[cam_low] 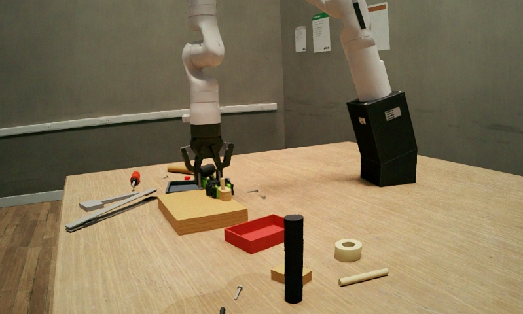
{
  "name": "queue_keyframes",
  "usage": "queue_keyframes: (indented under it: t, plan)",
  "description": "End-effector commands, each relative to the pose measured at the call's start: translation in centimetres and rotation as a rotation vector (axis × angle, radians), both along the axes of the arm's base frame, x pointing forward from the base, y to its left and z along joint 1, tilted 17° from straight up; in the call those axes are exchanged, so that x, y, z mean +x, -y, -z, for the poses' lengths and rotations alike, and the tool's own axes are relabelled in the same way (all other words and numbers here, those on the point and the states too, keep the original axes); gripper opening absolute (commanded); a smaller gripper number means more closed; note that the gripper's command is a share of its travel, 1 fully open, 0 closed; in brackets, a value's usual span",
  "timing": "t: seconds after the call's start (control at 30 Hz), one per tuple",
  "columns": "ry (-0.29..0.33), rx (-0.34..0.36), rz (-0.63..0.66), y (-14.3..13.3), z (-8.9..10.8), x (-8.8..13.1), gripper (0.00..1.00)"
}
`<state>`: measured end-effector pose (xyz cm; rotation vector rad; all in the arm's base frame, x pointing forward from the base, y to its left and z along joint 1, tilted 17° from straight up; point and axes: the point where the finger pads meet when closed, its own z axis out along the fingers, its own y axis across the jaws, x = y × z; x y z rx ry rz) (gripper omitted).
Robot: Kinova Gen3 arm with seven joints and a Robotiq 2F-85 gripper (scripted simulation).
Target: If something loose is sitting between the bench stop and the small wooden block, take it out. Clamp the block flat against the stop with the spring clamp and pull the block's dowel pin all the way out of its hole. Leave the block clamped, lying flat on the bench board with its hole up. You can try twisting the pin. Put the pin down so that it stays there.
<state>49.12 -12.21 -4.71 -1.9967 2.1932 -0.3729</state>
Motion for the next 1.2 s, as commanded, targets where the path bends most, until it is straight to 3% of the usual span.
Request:
queue_keyframes:
  t: [0.0, 0.37, 1.17]
  plan:
    - [0.000, 0.000, 0.010, 0.1, -0.3, -0.1, 0.54]
    - [-0.003, 0.001, 0.011, 0.0, -1.3, -0.5, 0.54]
    - [-0.003, 0.001, 0.010, -0.5, -6.2, -2.0, 0.54]
